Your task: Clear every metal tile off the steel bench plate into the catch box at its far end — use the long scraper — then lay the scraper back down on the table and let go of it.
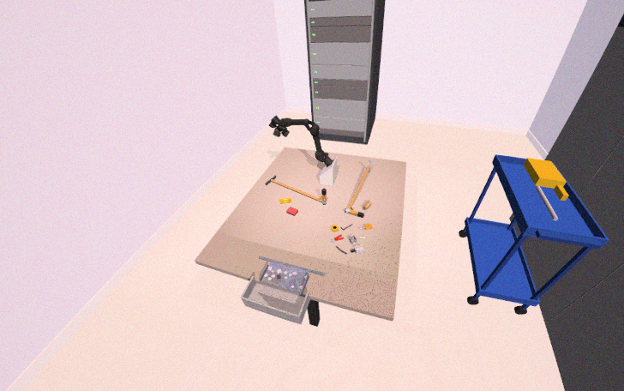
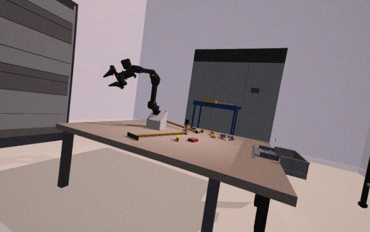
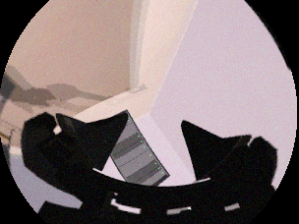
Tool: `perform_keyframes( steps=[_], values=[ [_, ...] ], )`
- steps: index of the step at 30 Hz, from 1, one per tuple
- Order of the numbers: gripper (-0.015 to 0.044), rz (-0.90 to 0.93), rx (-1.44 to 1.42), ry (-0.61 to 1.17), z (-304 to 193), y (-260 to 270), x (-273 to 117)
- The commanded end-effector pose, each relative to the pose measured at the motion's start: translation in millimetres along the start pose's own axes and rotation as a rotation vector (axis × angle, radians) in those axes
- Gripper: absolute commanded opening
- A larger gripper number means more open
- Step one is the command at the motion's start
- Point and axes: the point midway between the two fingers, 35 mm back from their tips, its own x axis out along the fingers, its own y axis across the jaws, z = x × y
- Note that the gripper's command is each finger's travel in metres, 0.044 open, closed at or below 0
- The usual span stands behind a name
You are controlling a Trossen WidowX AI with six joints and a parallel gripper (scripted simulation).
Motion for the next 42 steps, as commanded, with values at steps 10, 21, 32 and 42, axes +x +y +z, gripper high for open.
perform_keyframes(
  steps=[10, 21, 32, 42],
  values=[
    [0.044, -0.004, -0.002, 0.001, -12, -11, -1],
    [0.044, -0.007, -0.008, 0.001, -25, -24, -5],
    [0.044, -0.008, -0.013, 0.001, -36, -35, -11],
    [0.044, -0.006, -0.018, 0.0, -44, -45, -18]
  ],
)
